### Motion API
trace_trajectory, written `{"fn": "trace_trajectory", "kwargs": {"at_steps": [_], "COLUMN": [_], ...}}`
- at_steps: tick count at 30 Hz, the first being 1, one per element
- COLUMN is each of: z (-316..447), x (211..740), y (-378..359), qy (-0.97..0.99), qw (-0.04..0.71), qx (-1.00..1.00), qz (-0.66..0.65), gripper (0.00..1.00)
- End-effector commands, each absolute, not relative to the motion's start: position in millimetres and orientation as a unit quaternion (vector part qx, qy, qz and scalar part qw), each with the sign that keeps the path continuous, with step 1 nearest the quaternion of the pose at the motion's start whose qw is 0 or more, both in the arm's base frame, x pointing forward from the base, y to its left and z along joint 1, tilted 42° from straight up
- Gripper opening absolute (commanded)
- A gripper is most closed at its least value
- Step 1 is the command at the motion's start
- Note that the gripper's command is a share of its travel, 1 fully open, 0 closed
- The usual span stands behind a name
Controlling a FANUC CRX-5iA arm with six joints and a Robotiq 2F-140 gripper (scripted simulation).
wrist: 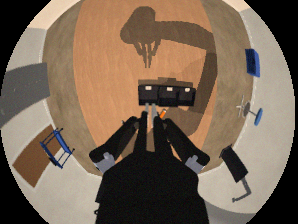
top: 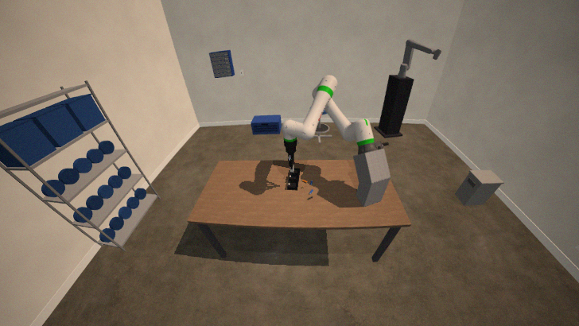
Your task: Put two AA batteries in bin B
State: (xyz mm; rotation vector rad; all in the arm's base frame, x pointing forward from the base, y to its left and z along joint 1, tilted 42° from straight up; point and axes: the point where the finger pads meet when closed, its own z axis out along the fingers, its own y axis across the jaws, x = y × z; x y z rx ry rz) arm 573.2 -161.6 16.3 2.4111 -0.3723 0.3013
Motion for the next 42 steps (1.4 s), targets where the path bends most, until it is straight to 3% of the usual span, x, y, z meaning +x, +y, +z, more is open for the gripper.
{"fn": "trace_trajectory", "kwargs": {"at_steps": [1, 7, 8, 20, 28, 42], "z": [28, 28, 24, -14, -44, -43], "x": [571, 571, 566, 516, 476, 475], "y": [-152, -152, -158, -213, -256, -258], "qy": [-0.143, -0.143, -0.166, -0.333, -0.333, -0.333], "qw": [0.336, 0.336, 0.333, 0.305, 0.305, 0.305], "qx": [0.924, 0.924, 0.920, 0.873, 0.873, 0.873], "qz": [0.115, 0.115, 0.123, 0.183, 0.183, 0.183], "gripper": [0.05, 0.05, 0.17, 0.17, 0.17, 0.17]}}
